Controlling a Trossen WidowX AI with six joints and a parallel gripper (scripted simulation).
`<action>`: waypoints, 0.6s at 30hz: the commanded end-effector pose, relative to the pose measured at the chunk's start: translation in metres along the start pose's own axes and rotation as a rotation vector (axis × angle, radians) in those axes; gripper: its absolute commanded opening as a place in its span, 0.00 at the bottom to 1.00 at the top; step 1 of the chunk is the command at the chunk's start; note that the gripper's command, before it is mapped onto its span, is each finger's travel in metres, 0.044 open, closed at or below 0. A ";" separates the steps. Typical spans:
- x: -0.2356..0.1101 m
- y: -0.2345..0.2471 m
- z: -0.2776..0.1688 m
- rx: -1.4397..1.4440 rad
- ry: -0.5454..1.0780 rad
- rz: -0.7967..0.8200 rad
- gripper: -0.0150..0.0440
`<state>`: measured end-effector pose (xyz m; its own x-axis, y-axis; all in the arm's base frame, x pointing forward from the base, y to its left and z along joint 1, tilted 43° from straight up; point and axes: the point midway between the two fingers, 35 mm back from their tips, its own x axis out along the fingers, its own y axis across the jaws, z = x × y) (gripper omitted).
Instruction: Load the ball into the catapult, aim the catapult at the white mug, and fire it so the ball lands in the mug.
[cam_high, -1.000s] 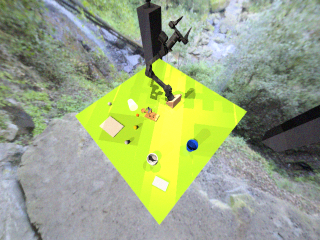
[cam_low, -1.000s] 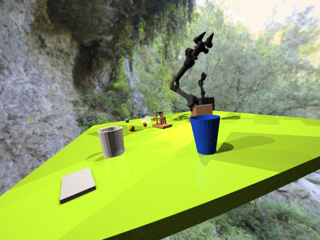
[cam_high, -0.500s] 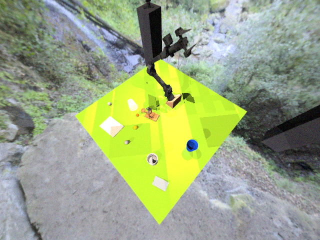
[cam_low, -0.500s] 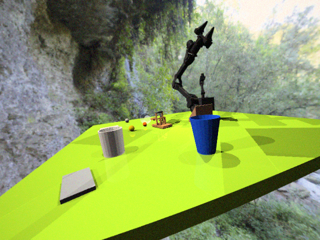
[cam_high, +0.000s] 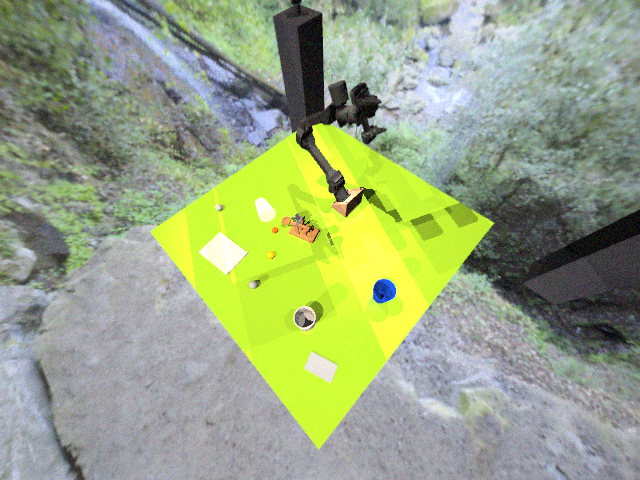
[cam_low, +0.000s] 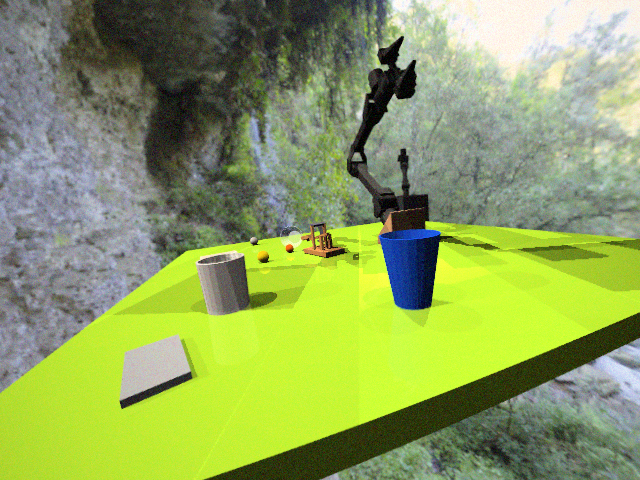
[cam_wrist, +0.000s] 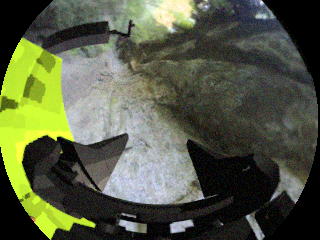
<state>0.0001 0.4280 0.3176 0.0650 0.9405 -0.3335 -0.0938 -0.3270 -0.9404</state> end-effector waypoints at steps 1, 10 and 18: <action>0.010 0.024 -0.037 0.043 0.111 0.097 1.00; 0.012 0.075 -0.111 0.120 0.335 0.297 1.00; -0.003 0.122 -0.172 0.198 0.527 0.477 1.00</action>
<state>0.1348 0.3872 0.2117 0.3938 0.6142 -0.6839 -0.3386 -0.5948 -0.7291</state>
